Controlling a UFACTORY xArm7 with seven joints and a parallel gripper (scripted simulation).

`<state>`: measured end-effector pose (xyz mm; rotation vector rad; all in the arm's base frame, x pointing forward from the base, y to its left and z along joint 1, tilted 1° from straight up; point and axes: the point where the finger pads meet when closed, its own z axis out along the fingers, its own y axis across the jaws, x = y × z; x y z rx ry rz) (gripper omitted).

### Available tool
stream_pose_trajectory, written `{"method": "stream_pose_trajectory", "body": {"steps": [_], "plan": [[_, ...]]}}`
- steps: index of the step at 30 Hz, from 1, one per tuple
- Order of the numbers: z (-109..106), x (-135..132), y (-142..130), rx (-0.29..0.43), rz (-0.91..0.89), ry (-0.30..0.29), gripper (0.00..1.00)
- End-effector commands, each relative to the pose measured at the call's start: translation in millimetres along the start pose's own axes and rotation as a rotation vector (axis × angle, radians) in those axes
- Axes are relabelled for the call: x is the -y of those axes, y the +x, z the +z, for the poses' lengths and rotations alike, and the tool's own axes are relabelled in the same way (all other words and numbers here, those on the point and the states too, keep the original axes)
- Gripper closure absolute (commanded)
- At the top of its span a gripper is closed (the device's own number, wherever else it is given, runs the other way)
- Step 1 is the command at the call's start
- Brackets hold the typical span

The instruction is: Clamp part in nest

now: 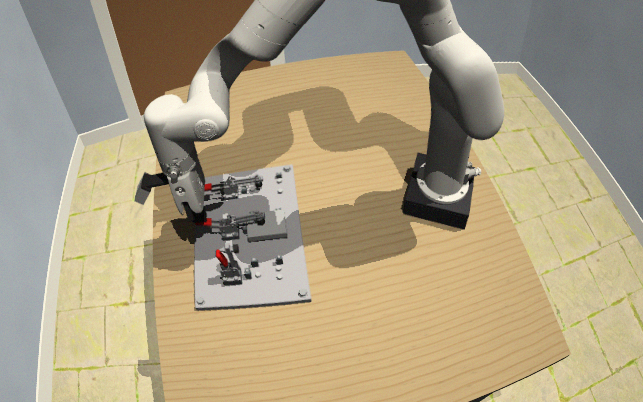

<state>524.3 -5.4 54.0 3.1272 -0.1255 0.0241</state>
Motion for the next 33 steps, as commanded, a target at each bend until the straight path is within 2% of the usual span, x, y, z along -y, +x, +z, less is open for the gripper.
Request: {"method": "stream_pose_trajectory", "body": {"steps": [1,33], "plan": [[-1.9,0.1,1.7,-0.005,0.0,0.0,1.0],[2.1,0.1,1.7,-0.005,0.0,0.0,1.0]]}}
